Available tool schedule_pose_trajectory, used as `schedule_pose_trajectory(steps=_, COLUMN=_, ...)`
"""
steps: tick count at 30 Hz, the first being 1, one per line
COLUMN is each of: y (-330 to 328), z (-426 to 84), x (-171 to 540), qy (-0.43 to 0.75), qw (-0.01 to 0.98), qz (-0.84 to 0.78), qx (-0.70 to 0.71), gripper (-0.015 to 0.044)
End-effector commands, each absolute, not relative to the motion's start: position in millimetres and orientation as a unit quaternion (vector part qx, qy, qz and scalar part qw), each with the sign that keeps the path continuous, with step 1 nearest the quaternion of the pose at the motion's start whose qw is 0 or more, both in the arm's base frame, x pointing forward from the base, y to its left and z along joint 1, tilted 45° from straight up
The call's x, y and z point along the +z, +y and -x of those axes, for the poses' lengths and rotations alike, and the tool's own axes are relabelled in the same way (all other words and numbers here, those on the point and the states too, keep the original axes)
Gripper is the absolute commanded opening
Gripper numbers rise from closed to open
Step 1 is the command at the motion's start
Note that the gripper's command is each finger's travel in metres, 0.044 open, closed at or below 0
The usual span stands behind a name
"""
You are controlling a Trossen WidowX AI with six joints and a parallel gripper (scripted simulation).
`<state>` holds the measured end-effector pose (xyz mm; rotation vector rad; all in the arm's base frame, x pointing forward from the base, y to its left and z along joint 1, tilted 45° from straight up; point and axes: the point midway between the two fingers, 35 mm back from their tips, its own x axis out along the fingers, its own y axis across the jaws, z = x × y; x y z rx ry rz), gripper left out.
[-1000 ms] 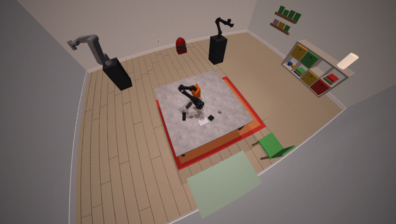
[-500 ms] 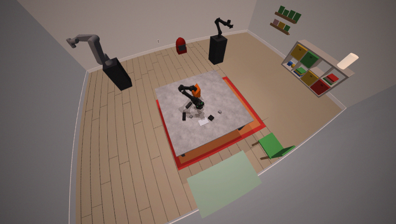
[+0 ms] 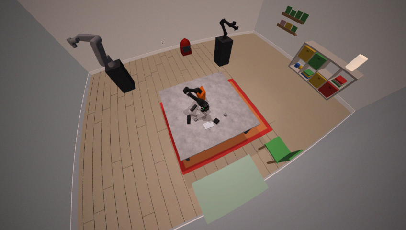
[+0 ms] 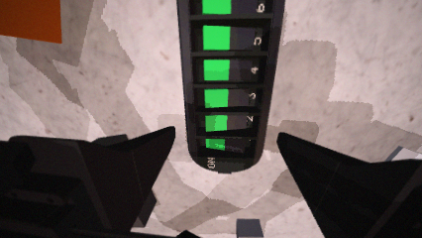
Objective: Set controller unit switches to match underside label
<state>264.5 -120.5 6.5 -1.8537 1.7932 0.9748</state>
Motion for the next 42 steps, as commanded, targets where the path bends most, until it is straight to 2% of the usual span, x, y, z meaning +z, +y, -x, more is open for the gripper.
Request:
schedule_pose_trajectory(steps=1, y=-76.5, z=-257.6, x=-1.8, qy=0.634, qw=0.188, qz=0.663, qx=0.351, gripper=0.044)
schedule_pose_trajectory(steps=23, y=-68.4, z=-255.3, x=-3.1, qy=0.634, qw=0.187, qz=0.663, qx=0.351, gripper=0.044)
schedule_pose_trajectory(steps=31, y=-16.2, z=-242.7, x=-20.7, qy=0.628, qw=0.182, qz=0.663, qx=0.364, gripper=0.044)
schedule_pose_trajectory(steps=42, y=-21.1, z=-242.7, x=-27.8, qy=0.628, qw=0.182, qz=0.663, qx=0.364, gripper=0.044)
